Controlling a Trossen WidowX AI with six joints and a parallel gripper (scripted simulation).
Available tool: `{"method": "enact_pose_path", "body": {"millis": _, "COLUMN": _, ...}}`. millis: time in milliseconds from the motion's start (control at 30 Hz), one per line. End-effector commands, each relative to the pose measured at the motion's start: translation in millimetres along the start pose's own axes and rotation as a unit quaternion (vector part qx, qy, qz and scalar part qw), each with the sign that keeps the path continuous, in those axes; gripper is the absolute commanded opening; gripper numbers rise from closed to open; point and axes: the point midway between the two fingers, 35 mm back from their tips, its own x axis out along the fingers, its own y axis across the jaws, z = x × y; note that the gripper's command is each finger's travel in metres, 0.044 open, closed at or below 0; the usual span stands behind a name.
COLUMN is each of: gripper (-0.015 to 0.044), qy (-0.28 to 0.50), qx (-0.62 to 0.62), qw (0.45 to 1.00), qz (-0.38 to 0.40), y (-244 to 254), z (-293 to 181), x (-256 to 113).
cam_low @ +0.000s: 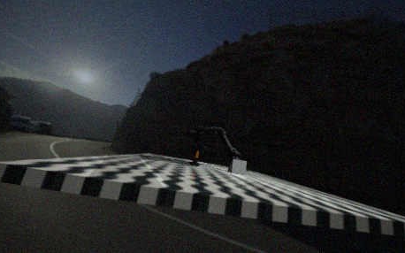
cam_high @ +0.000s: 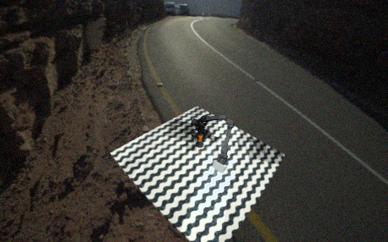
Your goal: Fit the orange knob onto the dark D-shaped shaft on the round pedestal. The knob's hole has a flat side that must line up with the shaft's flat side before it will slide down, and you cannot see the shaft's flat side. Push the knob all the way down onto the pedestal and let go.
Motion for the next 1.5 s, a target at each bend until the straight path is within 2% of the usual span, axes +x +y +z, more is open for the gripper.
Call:
{"method": "enact_pose_path", "body": {"millis": 0, "gripper": 0.0, "qy": -0.001, "qx": 0.009, "qw": 1.0, "qz": 0.0, "y": 0.7, "z": 0.7, "x": 1.2}}
{"method": "enact_pose_path", "body": {"millis": 767, "gripper": 0.0, "qy": -0.001, "qx": 0.009, "qw": 1.0, "qz": 0.0, "y": -3.9, "z": -2.2, "x": -2.2}}
{"method": "enact_pose_path", "body": {"millis": 1033, "gripper": 0.0, "qy": -0.001, "qx": 0.113, "qw": 0.994, "qz": 0.0, "y": -3.5, "z": -0.6, "x": -1.5}}
{"method": "enact_pose_path", "body": {"millis": 1467, "gripper": 0.0, "qy": -0.001, "qx": 0.113, "qw": 0.994, "qz": 0.0, "y": -0.2, "z": -0.6, "x": 0.3}}
